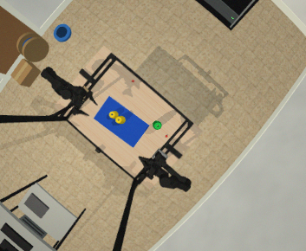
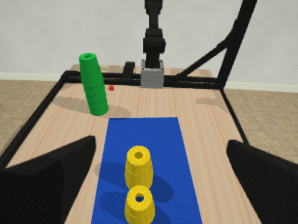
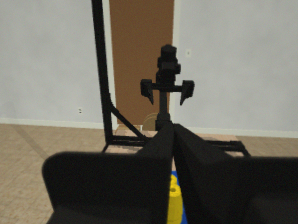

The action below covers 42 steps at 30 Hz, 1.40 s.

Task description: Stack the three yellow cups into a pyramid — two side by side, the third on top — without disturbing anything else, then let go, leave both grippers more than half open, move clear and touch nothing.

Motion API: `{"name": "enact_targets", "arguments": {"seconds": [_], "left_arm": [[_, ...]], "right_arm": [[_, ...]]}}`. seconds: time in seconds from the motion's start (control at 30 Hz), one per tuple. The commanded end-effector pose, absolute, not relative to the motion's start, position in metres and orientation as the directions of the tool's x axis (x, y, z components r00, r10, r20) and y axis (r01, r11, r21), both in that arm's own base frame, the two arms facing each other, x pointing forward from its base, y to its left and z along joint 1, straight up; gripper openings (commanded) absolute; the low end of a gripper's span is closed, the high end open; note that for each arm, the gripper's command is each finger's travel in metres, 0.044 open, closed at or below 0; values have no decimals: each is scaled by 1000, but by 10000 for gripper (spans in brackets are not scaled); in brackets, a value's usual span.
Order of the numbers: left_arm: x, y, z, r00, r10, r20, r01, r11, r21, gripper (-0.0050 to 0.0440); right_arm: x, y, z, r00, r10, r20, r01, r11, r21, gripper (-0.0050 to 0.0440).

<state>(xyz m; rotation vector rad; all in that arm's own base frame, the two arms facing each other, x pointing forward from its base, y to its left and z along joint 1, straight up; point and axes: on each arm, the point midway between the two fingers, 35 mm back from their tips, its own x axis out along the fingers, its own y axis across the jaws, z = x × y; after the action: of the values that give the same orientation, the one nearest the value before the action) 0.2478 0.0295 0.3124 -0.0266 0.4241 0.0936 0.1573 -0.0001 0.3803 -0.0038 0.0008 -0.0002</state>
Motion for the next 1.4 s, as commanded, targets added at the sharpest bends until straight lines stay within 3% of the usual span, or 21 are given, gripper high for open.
{"name": "enact_targets", "arguments": {"seconds": [0.0, 0.3, 0.47, 0.67, 0.73, 1.03, 1.2, 1.37], "left_arm": [[214, 17, 342, 964, 53, -261, -59, 998, -14, 440], [152, 0, 380, 1000, -1, -7, 1, 1000, -3, 440], [153, 1, 379, 1000, 4, -8, -4, 1000, 3, 440], [199, 25, 330, 957, 60, -283, -21, 990, 136, 440], [199, 25, 330, 957, 60, -283, -21, 990, 136, 440], [234, 66, 246, 766, -36, -642, 140, 984, 111, 440], [237, 87, 205, 654, -156, -740, 215, 976, -15, 440], [234, 100, 183, 604, -242, -759, 243, 963, -113, 440]], "right_arm": [[157, 0, 381, 1000, 0, 0, 0, 1000, 0, 0], [157, 0, 381, 1000, 0, 0, 0, 1000, 0, 0], [157, 0, 381, 1000, 0, 0, 0, 1000, 0, 0], [157, 0, 381, 1000, 0, 0, 0, 1000, 0, 0], [157, 0, 381, 1000, 0, 0, 0, 1000, 0, 0], [157, 0, 381, 1000, 0, 0, 0, 1000, 0, 0], [157, 0, 381, 1000, 0, 0, 0, 1000, 0, 0], [157, 0, 381, 1000, 0, 0, 0, 1000, 0, 0]]}}
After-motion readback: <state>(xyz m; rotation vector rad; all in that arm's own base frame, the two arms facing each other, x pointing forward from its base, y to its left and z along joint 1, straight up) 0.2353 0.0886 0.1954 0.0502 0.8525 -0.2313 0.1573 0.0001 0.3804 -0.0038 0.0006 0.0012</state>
